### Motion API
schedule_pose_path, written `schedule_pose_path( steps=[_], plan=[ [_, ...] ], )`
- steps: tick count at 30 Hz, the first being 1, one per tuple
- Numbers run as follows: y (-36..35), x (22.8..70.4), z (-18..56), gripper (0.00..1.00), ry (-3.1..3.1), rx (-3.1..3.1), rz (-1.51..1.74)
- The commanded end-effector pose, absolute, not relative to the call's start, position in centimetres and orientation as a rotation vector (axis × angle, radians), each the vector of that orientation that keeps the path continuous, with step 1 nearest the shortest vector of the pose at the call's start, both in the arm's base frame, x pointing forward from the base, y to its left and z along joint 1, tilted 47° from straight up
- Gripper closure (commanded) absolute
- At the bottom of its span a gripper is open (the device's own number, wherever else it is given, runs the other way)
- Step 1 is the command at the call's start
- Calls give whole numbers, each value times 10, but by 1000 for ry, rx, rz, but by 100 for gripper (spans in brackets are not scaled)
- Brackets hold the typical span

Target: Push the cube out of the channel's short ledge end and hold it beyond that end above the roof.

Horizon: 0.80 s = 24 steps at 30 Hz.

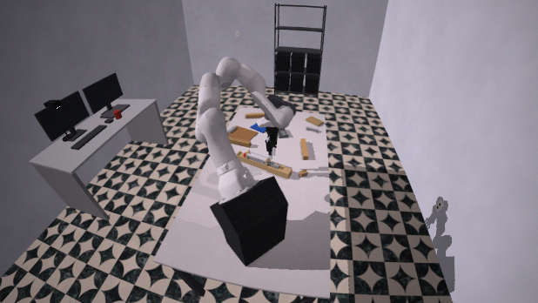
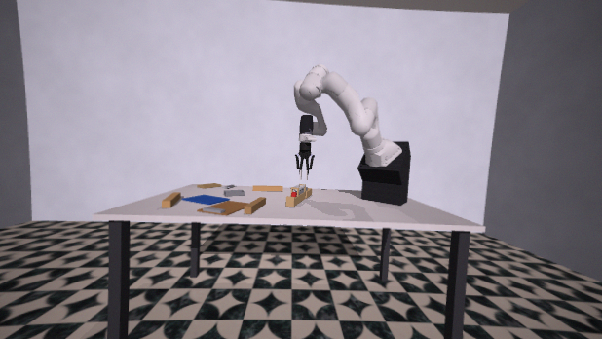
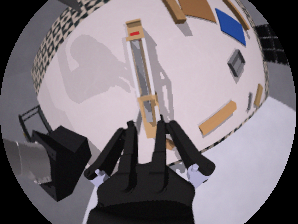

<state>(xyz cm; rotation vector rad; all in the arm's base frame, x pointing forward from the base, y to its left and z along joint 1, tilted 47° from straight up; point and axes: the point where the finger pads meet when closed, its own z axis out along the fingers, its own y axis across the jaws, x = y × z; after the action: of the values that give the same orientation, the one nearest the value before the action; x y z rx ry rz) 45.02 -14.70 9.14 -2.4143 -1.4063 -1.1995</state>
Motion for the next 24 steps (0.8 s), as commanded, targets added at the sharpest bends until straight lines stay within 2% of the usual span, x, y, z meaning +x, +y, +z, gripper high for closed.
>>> schedule_pose_path(
  steps=[1,8,24],
  plan=[
    [-147,450,92,100,-1399,-2413,-1200],
    [-199,429,41,100,-1400,-2413,-1200],
    [-180,455,9,100,-1399,-2413,-1199]
  ],
)
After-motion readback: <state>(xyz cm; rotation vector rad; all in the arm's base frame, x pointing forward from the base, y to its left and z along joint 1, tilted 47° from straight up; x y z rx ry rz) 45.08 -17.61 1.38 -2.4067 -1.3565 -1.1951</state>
